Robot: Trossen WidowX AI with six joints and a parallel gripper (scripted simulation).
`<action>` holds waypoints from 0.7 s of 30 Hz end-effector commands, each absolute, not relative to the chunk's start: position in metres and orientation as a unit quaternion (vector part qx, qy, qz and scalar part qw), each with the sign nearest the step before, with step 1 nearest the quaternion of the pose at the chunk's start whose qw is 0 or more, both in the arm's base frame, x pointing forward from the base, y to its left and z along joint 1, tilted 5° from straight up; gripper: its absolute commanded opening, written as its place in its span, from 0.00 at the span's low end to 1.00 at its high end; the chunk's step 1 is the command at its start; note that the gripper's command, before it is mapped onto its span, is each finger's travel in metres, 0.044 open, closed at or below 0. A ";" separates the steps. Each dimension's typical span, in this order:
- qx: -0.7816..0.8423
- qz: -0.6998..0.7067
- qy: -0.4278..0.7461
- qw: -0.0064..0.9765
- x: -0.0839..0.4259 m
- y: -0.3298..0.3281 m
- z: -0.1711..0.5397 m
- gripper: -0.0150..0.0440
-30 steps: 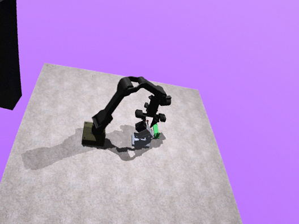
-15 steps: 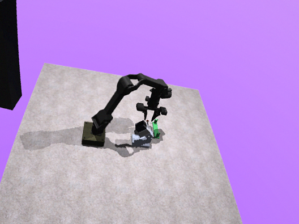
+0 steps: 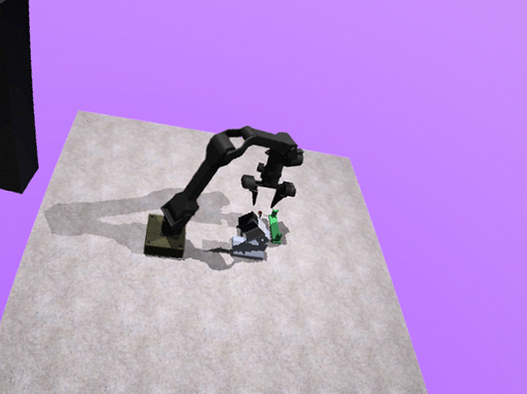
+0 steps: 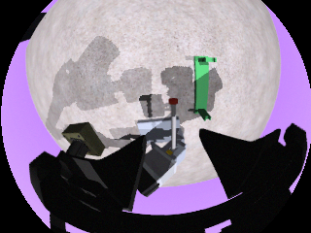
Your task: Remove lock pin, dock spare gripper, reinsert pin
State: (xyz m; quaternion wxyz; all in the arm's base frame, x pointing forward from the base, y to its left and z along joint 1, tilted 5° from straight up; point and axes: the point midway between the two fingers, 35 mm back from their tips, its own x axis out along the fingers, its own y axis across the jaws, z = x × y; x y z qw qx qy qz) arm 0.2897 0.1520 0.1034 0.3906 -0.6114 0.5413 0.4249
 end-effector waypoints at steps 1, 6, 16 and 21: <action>-0.612 0.426 0.541 0.390 0.290 0.152 0.103 0.90; -0.612 0.426 0.541 0.390 0.290 0.152 0.103 1.00; -0.612 0.426 0.541 0.390 0.290 0.152 0.103 1.00; -0.612 0.426 0.541 0.390 0.290 0.152 0.103 1.00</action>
